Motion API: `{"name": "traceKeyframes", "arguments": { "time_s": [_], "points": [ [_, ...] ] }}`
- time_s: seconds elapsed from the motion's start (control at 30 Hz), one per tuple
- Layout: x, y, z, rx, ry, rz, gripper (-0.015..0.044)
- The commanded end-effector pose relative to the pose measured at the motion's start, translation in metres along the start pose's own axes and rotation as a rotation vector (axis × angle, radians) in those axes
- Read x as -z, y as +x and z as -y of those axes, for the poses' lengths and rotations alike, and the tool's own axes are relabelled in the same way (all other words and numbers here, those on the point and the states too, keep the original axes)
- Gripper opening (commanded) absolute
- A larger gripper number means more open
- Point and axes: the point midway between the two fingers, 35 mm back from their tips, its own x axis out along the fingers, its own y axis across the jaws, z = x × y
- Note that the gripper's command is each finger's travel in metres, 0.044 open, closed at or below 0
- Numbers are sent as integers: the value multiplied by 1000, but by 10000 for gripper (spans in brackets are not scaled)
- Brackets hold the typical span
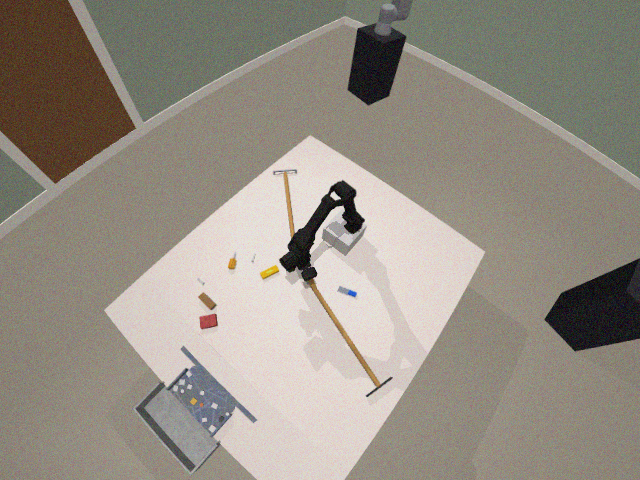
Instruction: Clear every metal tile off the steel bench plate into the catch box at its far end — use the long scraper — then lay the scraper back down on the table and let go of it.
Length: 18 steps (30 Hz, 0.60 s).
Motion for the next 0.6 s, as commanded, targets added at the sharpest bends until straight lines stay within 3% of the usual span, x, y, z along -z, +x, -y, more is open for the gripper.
{"name": "traceKeyframes", "arguments": {
  "time_s": [0.0, 0.57],
  "points": [
    [5, 11, 1, -2, -5, -11, 0],
    [-2, 11, 23, -1, -5, -11, 0]
  ]
}}
